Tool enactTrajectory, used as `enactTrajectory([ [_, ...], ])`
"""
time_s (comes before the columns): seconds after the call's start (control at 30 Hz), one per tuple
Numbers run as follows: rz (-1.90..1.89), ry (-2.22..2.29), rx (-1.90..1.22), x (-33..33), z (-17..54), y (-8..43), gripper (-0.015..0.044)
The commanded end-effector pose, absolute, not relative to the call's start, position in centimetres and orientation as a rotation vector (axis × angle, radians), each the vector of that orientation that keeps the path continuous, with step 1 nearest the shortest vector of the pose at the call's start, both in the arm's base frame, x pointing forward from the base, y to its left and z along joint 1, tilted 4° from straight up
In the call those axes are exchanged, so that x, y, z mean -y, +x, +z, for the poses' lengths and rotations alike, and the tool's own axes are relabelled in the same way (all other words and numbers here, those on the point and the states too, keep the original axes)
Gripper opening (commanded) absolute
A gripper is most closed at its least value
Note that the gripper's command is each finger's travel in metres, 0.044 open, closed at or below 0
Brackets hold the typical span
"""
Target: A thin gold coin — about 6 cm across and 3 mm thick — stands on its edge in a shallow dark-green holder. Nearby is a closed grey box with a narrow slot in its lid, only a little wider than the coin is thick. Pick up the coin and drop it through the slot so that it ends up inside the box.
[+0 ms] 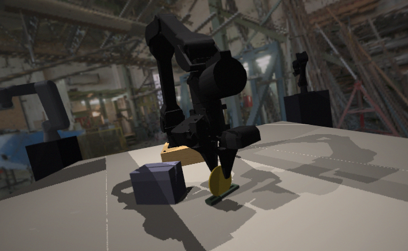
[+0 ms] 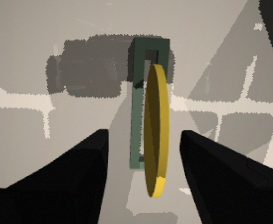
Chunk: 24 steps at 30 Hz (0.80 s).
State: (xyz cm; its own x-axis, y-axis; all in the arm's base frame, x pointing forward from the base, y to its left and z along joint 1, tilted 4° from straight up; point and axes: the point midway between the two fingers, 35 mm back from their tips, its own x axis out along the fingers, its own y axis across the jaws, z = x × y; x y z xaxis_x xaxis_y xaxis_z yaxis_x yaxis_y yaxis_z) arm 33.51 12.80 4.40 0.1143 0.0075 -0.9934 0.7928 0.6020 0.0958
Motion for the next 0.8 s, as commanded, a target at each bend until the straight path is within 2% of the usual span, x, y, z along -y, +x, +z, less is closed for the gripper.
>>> enactTrajectory([
  [0.0,-0.675,0.746,-1.354,-12.6,3.3,33.4,0.0161],
  [0.57,-0.675,0.746,-1.354,-12.6,1.1,33.5,0.0161],
  [0.77,-0.675,0.746,-1.354,-12.6,1.1,33.5,0.0003],
])
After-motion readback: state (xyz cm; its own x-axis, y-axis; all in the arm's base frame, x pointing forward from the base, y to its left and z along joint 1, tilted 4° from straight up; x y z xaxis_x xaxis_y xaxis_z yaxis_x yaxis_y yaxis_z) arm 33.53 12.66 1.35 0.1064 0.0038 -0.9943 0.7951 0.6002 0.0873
